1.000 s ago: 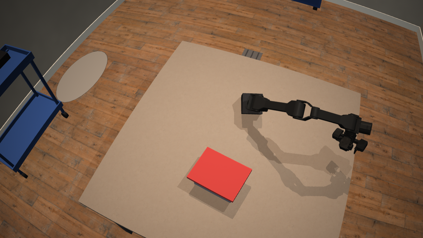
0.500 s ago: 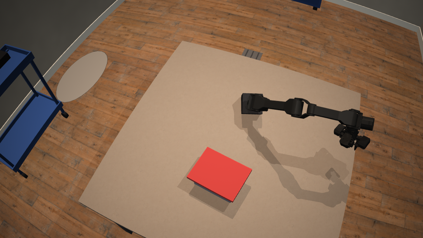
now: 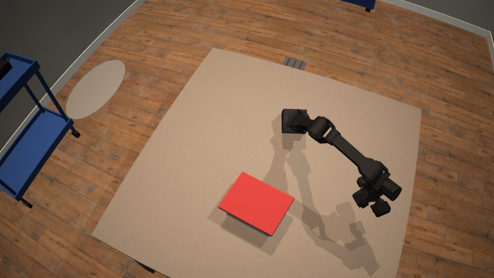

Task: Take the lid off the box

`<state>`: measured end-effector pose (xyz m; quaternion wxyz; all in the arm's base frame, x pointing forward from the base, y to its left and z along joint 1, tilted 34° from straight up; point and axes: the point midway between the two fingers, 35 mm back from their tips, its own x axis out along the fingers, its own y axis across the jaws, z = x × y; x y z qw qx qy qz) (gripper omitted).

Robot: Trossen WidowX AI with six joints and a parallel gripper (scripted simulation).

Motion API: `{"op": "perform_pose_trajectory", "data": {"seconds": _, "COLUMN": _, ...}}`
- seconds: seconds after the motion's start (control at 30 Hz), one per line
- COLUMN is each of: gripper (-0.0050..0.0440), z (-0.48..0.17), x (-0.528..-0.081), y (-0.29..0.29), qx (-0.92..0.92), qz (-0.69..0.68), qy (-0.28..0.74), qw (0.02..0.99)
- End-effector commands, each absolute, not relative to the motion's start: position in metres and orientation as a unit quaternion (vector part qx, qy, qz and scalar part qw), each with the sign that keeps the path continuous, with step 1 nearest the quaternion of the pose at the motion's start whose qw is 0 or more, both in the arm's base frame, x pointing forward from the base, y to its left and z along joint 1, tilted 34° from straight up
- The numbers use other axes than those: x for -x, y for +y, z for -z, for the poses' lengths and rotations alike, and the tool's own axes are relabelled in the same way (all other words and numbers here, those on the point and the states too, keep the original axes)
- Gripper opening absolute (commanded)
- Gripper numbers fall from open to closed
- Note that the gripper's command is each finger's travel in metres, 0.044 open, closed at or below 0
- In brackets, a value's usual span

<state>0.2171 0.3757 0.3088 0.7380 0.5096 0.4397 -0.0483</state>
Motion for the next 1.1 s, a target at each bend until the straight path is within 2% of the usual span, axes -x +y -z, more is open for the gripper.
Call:
{"op": "perform_pose_trajectory", "data": {"seconds": 0.0, "gripper": 0.0235, "z": -0.315, "x": -0.241, "y": 0.34, "qx": -0.541, "qz": 0.044, "qy": 0.444, "qw": 0.713}}
{"op": "perform_pose_trajectory", "data": {"seconds": 0.17, "gripper": 0.0235, "z": -0.326, "x": -0.274, "y": 0.261, "qx": -0.604, "qz": 0.07, "qy": 0.415, "qw": 0.676}}
{"op": "perform_pose_trajectory", "data": {"seconds": 0.37, "gripper": 0.0235, "z": -0.331, "x": -0.283, "y": 0.175, "qx": -0.67, "qz": 0.085, "qy": 0.37, "qw": 0.638}}
{"op": "perform_pose_trajectory", "data": {"seconds": 0.57, "gripper": 0.0235, "z": -0.33, "x": -0.279, "y": 0.126, "qx": -0.707, "qz": 0.091, "qy": 0.331, "qw": 0.618}}
{"op": "perform_pose_trajectory", "data": {"seconds": 0.77, "gripper": 0.0235, "z": -0.32, "x": -0.256, "y": 0.066, "qx": -0.752, "qz": 0.088, "qy": 0.267, "qw": 0.596}}
{"op": "perform_pose_trajectory", "data": {"seconds": 1.07, "gripper": 0.0235, "z": -0.301, "x": -0.227, "y": 0.02, "qx": -0.785, "qz": 0.081, "qy": 0.188, "qw": 0.585}}
